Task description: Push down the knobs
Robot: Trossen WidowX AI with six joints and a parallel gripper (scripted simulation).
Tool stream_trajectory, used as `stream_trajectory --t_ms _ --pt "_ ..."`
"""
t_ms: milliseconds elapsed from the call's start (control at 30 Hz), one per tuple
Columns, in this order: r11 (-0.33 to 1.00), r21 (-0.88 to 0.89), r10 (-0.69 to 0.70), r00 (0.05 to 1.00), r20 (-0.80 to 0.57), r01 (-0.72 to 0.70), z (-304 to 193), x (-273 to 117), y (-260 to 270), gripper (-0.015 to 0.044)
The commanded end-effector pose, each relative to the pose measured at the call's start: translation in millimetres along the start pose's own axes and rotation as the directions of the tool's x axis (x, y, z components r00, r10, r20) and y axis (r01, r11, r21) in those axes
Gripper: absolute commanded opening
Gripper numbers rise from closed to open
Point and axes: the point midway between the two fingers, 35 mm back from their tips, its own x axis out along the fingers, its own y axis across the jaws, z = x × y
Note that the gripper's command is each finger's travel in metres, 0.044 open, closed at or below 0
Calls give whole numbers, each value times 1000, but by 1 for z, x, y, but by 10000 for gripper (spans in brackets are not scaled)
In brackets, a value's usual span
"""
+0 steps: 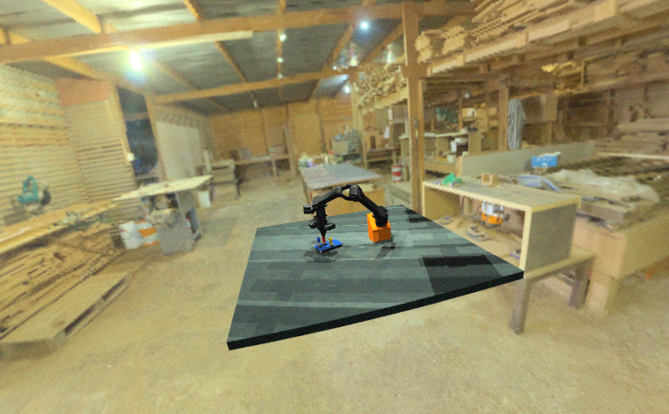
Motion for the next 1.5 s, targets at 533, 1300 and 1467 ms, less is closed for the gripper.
stream_trajectory --t_ms 533,1300,1467 --pt "1000 -13 8 1000 -9 -8 2 -9 0 0" --pt "1000 6 -6 1000 -22 6 -50 -31 38 440" --pt "1000 7 -3 1000 -22 3 -95 -38 76 440"
